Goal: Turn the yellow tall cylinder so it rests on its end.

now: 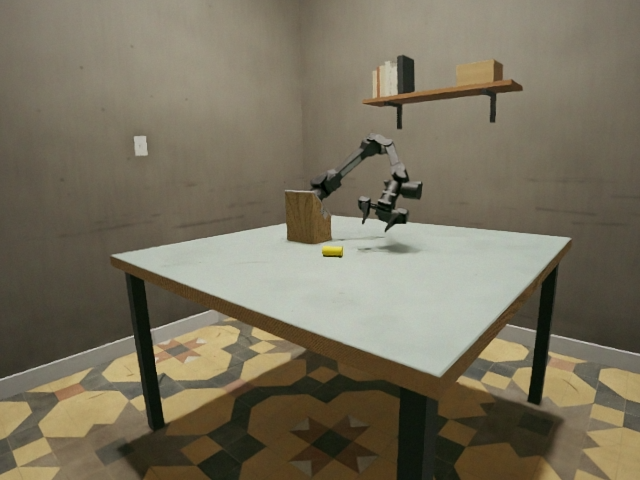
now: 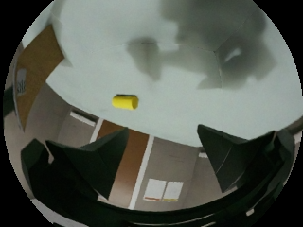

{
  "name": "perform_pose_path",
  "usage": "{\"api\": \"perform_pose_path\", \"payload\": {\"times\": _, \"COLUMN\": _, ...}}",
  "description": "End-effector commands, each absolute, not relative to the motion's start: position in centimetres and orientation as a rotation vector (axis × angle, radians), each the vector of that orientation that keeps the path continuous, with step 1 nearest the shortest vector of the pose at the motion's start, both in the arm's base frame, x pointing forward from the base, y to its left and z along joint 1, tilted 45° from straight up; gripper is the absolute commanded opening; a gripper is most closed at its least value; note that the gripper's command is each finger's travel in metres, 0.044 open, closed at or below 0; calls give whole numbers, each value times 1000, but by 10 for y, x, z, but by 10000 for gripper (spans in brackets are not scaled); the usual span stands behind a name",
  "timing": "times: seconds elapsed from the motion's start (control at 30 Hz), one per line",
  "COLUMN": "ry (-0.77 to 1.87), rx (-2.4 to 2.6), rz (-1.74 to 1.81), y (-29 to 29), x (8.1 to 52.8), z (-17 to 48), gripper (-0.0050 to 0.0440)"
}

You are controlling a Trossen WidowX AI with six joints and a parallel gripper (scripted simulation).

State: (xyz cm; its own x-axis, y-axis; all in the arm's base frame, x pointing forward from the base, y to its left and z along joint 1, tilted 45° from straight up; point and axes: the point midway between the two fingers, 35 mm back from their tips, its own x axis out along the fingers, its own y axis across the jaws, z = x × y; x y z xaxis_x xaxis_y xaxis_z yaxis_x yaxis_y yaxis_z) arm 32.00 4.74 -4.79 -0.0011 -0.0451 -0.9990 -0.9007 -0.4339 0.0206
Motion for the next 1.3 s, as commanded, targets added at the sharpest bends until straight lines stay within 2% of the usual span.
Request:
{"api": "perform_pose_path", "payload": {"times": 0.0, "ry": 993, "rx": -1570, "rz": 1506, "y": 47, "x": 323, "z": -43, "gripper": 400}}
{"api": "perform_pose_path", "payload": {"times": 0.53, "ry": 993, "rx": -1570, "rz": 1506, "y": 47, "x": 323, "z": -43, "gripper": 400}}
{"api": "perform_pose_path", "payload": {"times": 0.57, "ry": 993, "rx": -1570, "rz": 1506, "y": 47, "x": 323, "z": -43, "gripper": 440}}
{"api": "perform_pose_path", "payload": {"times": 1.27, "ry": 989, "rx": -1512, "rz": 1308, "y": 45, "x": 336, "z": -21, "gripper": 440}}
